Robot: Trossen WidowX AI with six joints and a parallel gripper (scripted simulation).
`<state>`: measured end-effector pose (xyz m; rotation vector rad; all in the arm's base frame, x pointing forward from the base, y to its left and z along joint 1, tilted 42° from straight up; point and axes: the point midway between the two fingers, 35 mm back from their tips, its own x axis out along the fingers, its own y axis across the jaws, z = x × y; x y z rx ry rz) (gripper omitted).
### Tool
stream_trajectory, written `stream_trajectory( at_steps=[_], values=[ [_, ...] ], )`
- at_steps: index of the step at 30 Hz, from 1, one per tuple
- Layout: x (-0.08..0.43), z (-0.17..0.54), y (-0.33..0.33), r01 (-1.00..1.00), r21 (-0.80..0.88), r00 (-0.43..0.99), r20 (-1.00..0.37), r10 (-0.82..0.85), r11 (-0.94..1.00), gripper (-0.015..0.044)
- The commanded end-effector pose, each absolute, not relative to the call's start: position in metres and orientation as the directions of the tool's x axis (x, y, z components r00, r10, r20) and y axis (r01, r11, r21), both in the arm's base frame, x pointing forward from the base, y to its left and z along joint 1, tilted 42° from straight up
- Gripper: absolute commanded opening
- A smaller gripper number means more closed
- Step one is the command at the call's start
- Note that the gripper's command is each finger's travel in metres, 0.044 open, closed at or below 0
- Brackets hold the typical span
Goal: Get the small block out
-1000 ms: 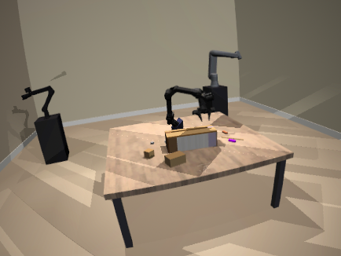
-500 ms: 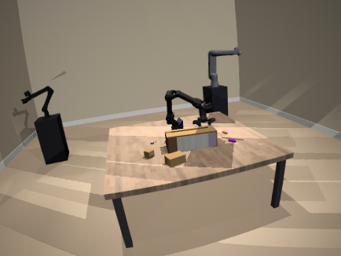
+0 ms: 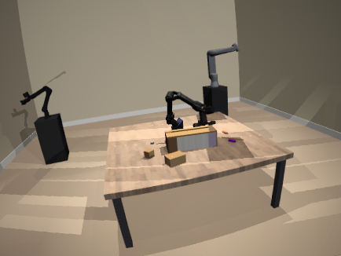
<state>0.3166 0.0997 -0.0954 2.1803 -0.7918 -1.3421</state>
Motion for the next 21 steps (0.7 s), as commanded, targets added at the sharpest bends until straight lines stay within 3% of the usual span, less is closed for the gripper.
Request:
stream_trajectory(
  at_steps=[1,20,21],
  values=[
    [0.315,-0.102,0.092,-0.226,0.652,0.356,-0.636,-0.685,-0.724,0.0285],
    [0.313,-0.121,0.073,-0.227,0.654,0.356,-0.634,-0.686,-0.722,0.0285],
    [0.313,-0.121,0.073,-0.227,0.654,0.356,-0.634,-0.686,-0.722,0.0259]
  ],
)
